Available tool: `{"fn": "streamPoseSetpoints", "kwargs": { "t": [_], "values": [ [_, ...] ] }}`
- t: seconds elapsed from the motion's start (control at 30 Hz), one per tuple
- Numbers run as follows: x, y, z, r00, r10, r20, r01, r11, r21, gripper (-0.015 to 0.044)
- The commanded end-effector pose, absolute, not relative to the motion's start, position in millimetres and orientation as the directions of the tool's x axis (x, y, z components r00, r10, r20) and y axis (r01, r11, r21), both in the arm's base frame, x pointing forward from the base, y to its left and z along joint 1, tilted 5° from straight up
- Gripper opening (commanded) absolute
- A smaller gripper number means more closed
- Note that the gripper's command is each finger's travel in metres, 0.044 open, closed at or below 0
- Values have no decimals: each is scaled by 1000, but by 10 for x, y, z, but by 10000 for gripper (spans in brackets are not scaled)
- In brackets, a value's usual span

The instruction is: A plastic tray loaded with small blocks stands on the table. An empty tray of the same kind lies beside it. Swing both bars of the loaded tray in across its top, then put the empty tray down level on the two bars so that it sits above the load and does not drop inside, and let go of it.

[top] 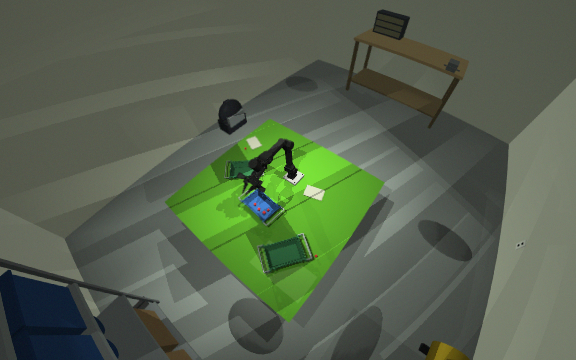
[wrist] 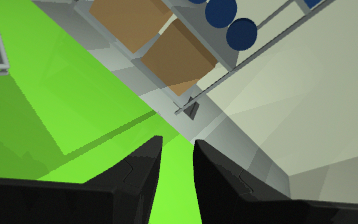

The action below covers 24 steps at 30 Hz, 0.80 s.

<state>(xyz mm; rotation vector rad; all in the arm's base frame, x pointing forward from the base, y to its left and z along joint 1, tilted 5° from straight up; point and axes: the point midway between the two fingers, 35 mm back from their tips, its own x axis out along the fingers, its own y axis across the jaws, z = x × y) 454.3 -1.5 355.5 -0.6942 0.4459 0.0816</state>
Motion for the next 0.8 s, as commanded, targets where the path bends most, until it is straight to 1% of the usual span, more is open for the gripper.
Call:
{"fn": "streamPoseSetpoints", "kwargs": {
  "t": [0.0, 0.2, 0.3, 0.4, 0.5, 0.6, 0.77],
  "values": [
    [4647, 374, 2900, 764, -5, -645, -604, 347, -718, 81],
    [4613, 618, 2445, 630, 16, -776, -776, -22, -630, 81],
    [4568, 735, 2229, 554, 19, -832, -811, -213, -545, 81],
    [4506, 848, 2021, 473, 18, -881, -805, -397, -441, 81],
    [4428, 955, 1823, 388, 12, -922, -756, -568, -325, 81],
    [4337, 1057, 1637, 301, -1, -954, -666, -716, -210, 81],
    [4154, 1213, 1349, 148, -33, -988, -427, -904, -33, 81]
  ]
}}
